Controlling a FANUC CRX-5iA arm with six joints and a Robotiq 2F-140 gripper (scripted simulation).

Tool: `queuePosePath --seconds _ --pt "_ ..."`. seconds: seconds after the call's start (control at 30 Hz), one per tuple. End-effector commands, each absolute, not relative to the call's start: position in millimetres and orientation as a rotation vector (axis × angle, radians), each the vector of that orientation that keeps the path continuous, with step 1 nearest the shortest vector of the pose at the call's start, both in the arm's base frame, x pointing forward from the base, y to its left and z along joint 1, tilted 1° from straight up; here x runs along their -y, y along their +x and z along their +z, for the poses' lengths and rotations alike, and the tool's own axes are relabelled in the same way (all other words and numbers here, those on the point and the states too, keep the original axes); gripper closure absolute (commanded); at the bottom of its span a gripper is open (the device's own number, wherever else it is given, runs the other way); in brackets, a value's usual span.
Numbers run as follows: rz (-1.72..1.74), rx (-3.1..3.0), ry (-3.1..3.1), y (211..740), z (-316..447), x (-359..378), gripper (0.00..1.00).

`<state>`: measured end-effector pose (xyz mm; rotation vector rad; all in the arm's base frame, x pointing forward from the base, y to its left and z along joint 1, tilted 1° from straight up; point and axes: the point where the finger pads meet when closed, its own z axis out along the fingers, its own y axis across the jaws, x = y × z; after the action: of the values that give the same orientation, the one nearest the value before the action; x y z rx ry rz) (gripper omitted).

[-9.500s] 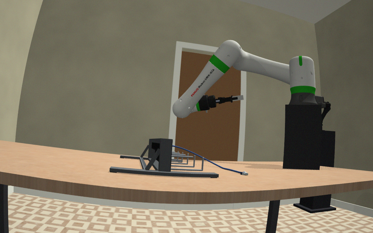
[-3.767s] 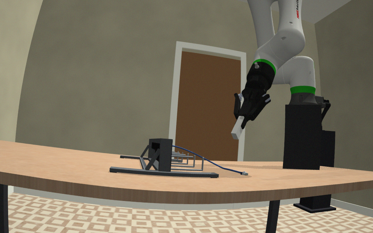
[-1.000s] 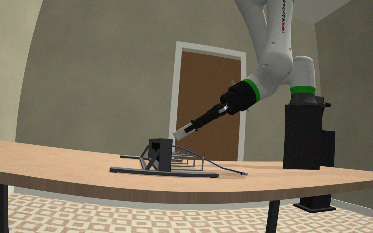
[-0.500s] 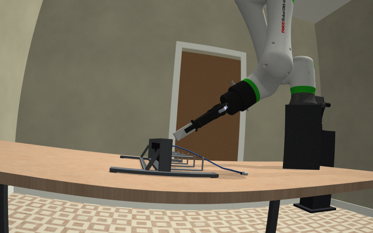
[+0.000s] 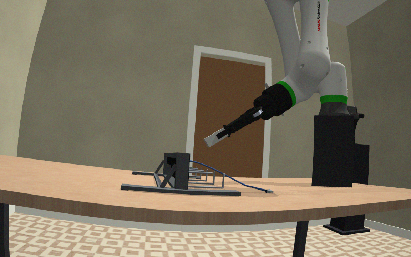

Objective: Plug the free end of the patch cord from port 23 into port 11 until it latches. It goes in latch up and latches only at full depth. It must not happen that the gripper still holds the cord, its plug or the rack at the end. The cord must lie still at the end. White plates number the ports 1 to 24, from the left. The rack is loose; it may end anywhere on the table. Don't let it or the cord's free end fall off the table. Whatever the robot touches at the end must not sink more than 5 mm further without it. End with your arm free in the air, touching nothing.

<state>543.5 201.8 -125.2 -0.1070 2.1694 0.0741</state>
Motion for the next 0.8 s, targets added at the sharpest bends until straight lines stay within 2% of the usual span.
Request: queuePosePath --seconds 0.0,0.37,0.77 --pt "0.073 -2.17 -0.107 516.8 -105.9 -199.1 1.0" --pt "0.073 -2.17 -0.107 470.6 -74.1 -193.8 1.0" --pt "0.073 -2.17 -0.107 465.2 -70.3 -191.9 1.0"
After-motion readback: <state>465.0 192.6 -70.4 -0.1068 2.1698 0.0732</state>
